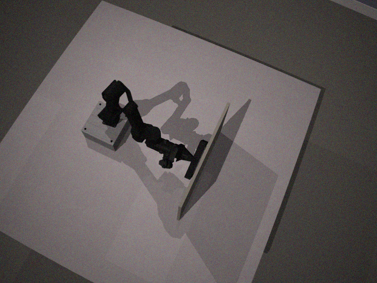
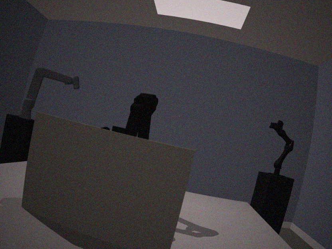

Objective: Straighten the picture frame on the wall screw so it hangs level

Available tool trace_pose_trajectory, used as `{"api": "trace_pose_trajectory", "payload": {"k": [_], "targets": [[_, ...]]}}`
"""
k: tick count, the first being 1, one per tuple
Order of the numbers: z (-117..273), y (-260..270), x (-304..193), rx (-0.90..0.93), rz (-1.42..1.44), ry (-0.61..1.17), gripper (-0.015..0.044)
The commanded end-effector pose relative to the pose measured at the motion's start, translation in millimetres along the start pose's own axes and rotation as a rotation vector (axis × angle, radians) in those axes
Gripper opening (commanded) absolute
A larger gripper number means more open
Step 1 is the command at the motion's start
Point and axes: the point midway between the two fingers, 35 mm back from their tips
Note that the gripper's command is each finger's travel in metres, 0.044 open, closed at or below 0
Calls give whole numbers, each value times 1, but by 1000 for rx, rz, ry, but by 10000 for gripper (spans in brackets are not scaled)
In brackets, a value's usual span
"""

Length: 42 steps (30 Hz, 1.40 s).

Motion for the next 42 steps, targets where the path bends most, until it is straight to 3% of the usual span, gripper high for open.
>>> {"api": "trace_pose_trajectory", "payload": {"k": [1,42], "targets": [[0,3,0,12,1,0,0],[0,-6,0,12,1,0,0]]}}
Point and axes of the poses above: the point midway between the two fingers, 35 mm back from their tips, its own z axis back along the fingers, its own y axis across the jaws, x = y × z, and after that the axes turned 1 degree about -z, right-handed
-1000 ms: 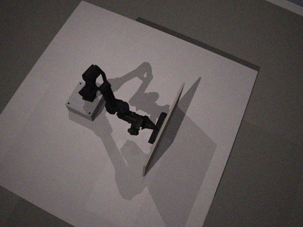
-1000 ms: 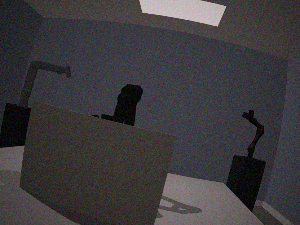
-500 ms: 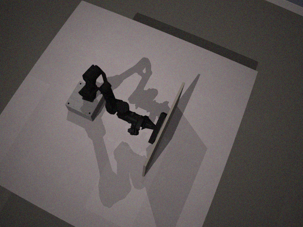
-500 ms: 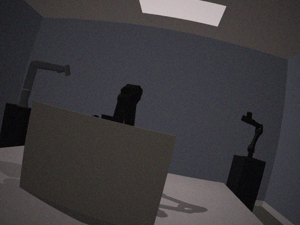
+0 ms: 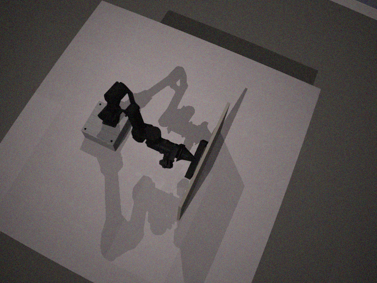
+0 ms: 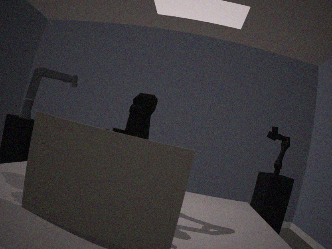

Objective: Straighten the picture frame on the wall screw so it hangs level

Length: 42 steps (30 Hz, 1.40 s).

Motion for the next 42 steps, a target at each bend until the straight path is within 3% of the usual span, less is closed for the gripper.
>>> {"api": "trace_pose_trajectory", "payload": {"k": [1,42], "targets": [[0,0,0,7,0,-2,0],[0,0,-1,0,152,0,0]]}}
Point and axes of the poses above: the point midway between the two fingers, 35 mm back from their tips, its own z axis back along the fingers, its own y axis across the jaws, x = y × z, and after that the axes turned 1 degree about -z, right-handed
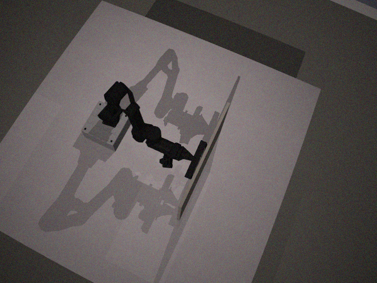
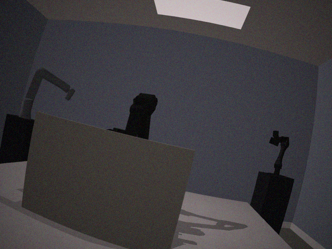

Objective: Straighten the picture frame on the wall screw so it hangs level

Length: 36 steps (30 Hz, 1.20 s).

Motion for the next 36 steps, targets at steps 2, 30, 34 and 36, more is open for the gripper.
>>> {"api": "trace_pose_trajectory", "payload": {"k": [2,30,34,36], "targets": [[0,0,0,-2,24,0,0],[0,3,-1,-2,175,-1,0],[0,3,-1,-2,196,-1,0],[0,3,-1,-2,202,-1,0]]}}
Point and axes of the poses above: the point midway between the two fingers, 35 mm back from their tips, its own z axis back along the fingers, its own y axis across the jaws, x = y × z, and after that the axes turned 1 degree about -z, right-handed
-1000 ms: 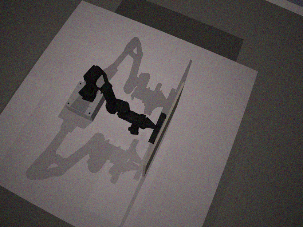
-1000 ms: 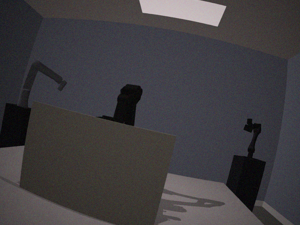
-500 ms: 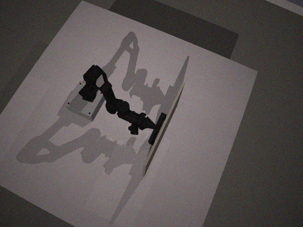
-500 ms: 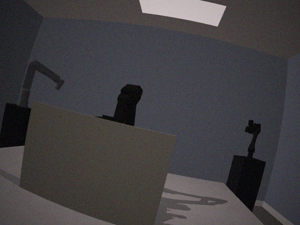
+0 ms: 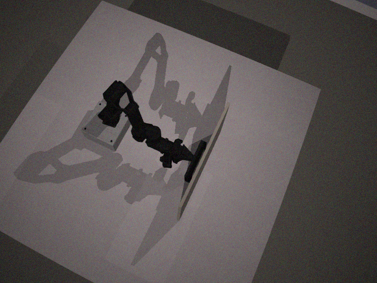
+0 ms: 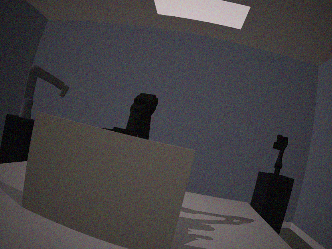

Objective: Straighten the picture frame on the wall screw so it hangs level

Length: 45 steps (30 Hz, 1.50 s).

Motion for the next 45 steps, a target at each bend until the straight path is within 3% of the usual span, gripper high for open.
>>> {"api": "trace_pose_trajectory", "payload": {"k": [1,23,33,38,45], "targets": [[0,0,0,-1,20,-1,0],[0,2,-1,-2,134,-2,0],[0,2,-1,0,120,0,260],[8,1,0,-2,82,-1,260],[92,-8,0,-13,-301,-8,260]]}}
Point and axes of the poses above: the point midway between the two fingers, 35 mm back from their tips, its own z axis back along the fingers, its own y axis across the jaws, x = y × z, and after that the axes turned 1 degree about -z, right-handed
